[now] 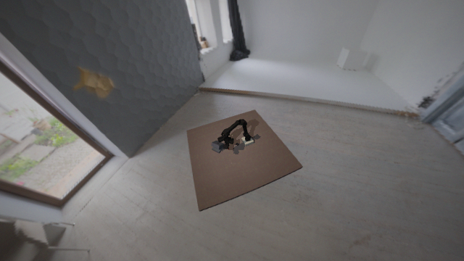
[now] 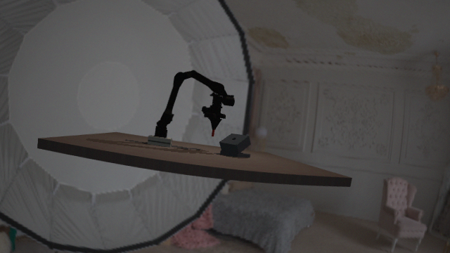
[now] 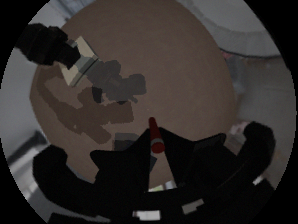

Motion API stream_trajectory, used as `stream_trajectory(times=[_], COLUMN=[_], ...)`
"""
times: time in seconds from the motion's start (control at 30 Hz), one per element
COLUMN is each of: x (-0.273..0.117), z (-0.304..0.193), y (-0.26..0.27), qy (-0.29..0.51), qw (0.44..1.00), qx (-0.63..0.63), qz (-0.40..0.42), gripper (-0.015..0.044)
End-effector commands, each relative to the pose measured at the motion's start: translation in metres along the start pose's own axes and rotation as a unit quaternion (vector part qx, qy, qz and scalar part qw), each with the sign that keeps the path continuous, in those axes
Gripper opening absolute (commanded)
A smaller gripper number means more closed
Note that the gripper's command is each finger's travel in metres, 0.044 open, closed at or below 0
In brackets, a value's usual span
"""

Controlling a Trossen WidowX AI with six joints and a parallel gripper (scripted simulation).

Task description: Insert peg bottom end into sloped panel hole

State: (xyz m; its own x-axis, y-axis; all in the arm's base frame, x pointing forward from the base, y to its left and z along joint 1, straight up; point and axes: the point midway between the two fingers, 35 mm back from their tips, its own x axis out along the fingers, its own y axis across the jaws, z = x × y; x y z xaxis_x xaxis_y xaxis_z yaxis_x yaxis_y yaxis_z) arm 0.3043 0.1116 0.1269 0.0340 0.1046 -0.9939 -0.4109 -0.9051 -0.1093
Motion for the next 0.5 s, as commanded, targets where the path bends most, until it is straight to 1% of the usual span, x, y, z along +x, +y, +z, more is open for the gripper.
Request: stream_trajectory(times=[0.0,0.47], x=[-0.003,-0.009], z=[-0.005,-0.021], y=[0.002,0.011], qy=[-0.003,-0.006], qw=[1.000,0.997], qx=[0.021,0.075], qz=[-0.009,-0.029], gripper=[0.0000,0.0000])
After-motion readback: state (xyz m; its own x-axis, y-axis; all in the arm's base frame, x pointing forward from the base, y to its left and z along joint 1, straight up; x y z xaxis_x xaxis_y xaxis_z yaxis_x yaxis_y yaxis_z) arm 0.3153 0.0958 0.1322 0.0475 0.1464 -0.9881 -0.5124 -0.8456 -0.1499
